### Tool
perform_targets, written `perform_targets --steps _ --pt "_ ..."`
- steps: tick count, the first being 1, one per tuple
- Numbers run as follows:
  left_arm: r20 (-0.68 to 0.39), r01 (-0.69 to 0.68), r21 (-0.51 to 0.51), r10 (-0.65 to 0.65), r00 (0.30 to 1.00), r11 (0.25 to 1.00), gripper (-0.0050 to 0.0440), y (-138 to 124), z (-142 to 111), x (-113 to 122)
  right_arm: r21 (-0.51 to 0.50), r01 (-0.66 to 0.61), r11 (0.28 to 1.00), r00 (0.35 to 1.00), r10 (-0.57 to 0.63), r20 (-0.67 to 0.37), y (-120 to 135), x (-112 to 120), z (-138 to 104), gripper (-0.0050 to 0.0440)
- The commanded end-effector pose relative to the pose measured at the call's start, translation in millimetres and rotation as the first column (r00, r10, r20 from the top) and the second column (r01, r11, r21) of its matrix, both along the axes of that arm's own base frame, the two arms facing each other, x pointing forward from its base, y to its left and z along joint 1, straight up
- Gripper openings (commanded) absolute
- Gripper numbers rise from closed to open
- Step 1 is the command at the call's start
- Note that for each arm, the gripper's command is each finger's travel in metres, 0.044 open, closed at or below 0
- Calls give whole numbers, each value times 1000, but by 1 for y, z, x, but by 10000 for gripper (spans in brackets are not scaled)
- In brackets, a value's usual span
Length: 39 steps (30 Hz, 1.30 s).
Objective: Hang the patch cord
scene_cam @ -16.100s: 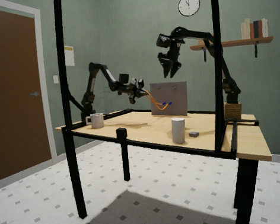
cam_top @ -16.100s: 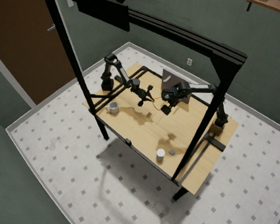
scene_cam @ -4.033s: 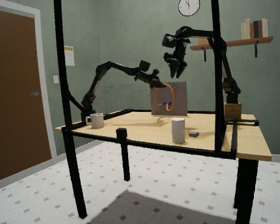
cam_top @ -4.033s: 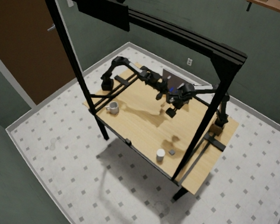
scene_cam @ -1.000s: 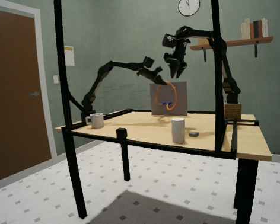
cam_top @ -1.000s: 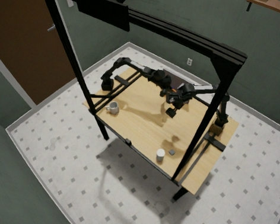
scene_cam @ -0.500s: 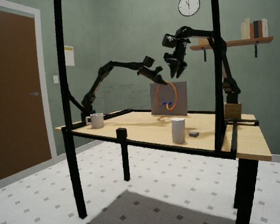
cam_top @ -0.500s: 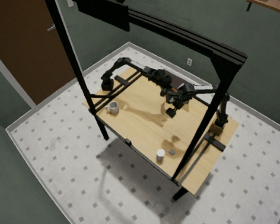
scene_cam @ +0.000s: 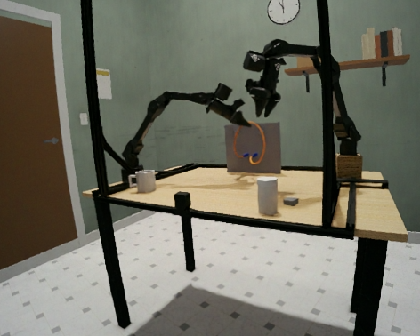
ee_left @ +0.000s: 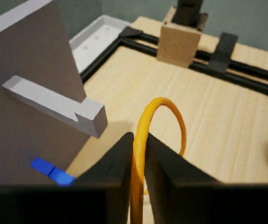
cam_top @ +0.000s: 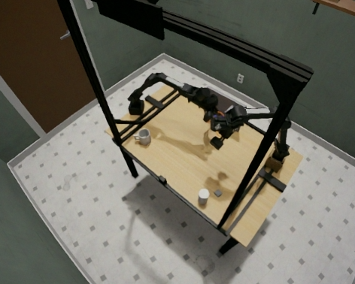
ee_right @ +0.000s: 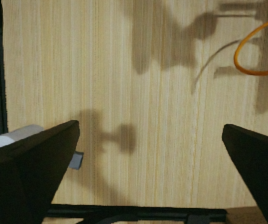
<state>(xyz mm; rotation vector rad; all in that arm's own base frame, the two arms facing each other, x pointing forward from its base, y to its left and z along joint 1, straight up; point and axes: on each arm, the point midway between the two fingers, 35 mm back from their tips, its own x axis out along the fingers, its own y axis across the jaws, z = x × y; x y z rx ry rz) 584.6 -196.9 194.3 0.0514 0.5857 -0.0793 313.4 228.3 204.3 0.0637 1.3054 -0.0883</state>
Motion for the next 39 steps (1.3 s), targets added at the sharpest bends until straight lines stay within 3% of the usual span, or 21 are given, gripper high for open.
perform_targets --steps 1,39 --pt "22 -12 -14 12 1000 1000 25 3 14 3 21 0 1000 1000 0 18 0 -3 9 440" --pt "8 -36 -30 36 999 999 25 6 17 3 21 0 1000 1000 0 18 0 -3 9 440"
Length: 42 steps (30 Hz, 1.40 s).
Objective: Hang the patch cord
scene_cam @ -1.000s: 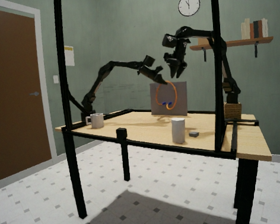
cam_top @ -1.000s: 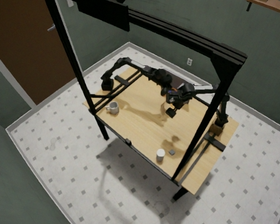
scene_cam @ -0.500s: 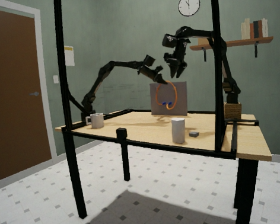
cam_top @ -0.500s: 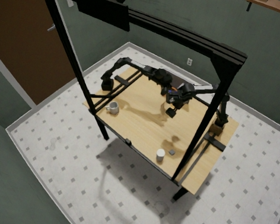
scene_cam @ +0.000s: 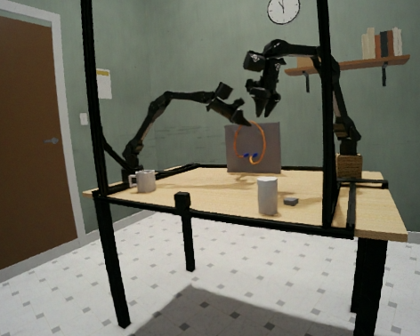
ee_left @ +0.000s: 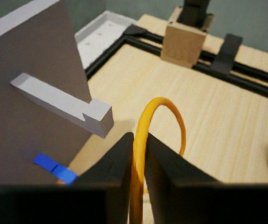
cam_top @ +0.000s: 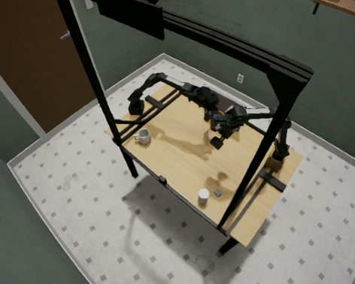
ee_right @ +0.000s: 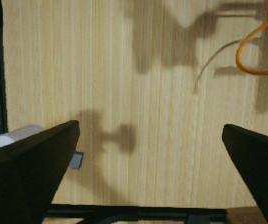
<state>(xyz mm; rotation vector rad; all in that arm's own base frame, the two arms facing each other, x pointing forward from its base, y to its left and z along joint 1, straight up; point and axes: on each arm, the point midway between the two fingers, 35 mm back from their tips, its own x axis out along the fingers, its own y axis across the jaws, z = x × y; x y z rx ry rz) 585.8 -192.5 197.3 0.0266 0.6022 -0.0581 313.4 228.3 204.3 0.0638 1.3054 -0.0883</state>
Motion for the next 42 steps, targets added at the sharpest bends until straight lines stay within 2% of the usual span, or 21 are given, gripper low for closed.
perform_targets --steps 1,42 --pt "25 -9 -13 9 1000 1000 25 2 14 2 21 0 1000 1000 0 18 0 -3 9 440" --pt "19 -18 -19 18 1000 1000 25 4 15 2 21 0 1000 1000 0 18 0 -3 9 440"
